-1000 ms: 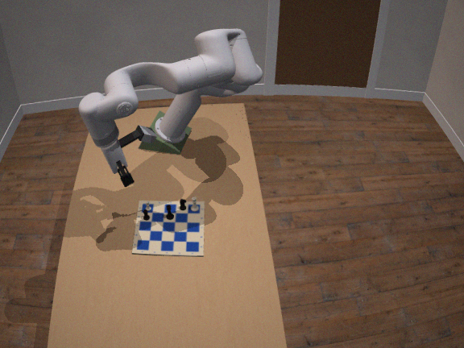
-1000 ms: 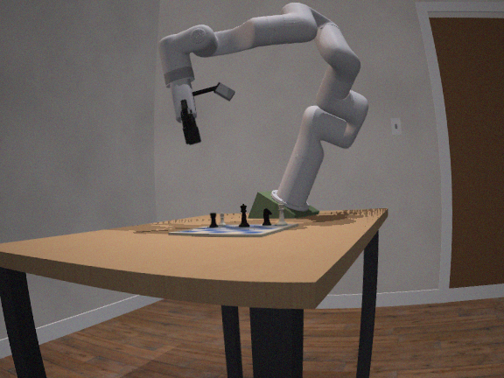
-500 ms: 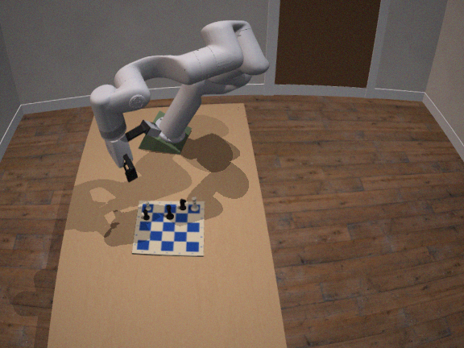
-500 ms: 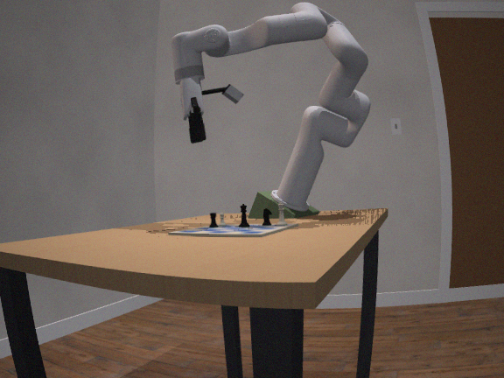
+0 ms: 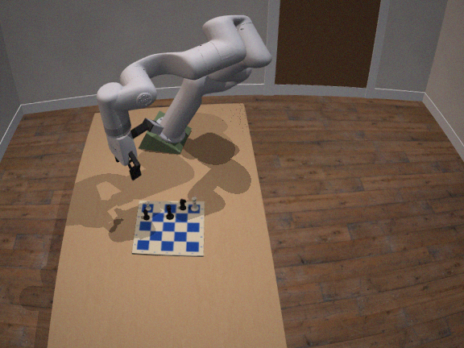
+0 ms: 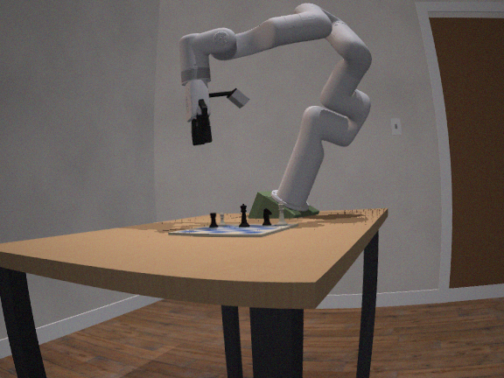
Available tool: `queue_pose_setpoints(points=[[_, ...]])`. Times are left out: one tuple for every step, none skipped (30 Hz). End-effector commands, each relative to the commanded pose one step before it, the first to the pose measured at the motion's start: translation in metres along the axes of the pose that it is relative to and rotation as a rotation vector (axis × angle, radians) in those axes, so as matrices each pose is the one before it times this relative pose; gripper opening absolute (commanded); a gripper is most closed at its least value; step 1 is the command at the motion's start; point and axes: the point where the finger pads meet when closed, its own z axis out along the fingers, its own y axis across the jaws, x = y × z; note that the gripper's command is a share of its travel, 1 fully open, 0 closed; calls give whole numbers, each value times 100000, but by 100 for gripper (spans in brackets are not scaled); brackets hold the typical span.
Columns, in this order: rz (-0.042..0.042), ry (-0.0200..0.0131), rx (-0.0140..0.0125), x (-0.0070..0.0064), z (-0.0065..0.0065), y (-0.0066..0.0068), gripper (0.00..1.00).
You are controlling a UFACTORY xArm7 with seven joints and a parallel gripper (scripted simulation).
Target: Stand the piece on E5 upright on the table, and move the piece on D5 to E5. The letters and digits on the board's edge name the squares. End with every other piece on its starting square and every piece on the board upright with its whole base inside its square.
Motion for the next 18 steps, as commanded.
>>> queue_pose_setpoints(points=[[-1506,-2922,-50,37,-197,-45,100],[0,0,0,0,0,0,100],[0,0,0,0,0,0,100],[0,0,0,0,0,0,100],[0,0,0,0,0,0,100],[0,0,0,0,0,0,100],[0,0,0,0,0,0,100],[0,0,0,0,0,0,100],[0,0,0,0,0,0,100],[0,0,0,0,0,0,100],[0,0,0,0,0,0,100],[0,0,0,0,0,0,100],[-5393,-2143,-269,517,581,-113,100],[-5117,-1643,-426,510,679,-8,100],[0,0,0,0,0,0,100],[0,0,0,0,0,0,100],[0,0,0,0,0,0,100],[0,0,0,0,0,0,100]])
